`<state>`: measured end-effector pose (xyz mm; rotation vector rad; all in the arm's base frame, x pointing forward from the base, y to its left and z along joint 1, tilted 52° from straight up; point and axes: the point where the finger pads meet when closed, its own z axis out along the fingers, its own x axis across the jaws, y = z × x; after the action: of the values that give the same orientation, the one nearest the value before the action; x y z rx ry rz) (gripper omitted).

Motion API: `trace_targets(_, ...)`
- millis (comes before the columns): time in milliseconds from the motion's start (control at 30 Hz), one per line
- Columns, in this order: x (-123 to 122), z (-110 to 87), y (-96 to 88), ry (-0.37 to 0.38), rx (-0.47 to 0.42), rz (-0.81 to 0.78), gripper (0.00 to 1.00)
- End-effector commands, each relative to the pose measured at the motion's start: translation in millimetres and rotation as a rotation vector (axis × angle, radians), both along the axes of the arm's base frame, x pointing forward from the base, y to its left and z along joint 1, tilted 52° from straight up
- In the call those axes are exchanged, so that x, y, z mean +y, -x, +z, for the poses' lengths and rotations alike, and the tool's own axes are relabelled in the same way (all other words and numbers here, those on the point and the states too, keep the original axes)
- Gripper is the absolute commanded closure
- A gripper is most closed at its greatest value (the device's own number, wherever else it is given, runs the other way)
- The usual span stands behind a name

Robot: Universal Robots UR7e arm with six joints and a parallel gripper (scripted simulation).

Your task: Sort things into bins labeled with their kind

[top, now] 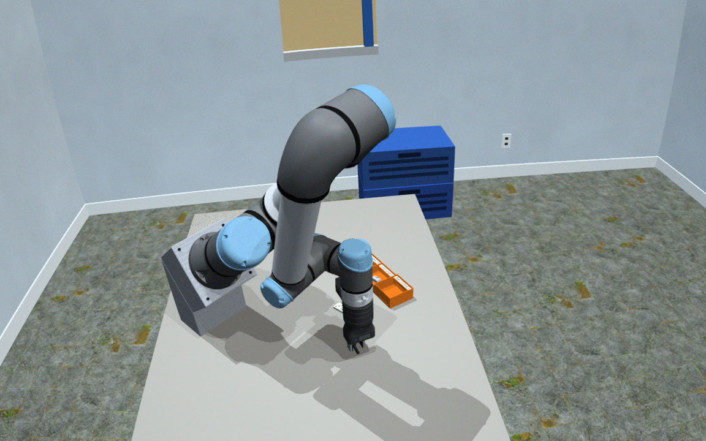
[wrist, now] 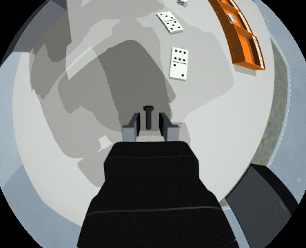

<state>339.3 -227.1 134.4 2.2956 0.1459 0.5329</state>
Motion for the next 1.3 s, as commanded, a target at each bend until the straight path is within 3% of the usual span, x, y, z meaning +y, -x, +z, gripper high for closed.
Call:
trace_targets(0,-4.6,1.3,-3.6,0.011,-0.007,-0.001,0.38)
trace_targets(900,-6.7,-8.7,-3.3,0.009,-0.006,-0.001,0.38)
trace_targets(933,-6.7,-8.7,-3.3,0.009,-0.006,-0.001,0.68)
trace_targets(1267,-6.7,-8.7,-3.4,0.009,-0.006,-0.001,0.68)
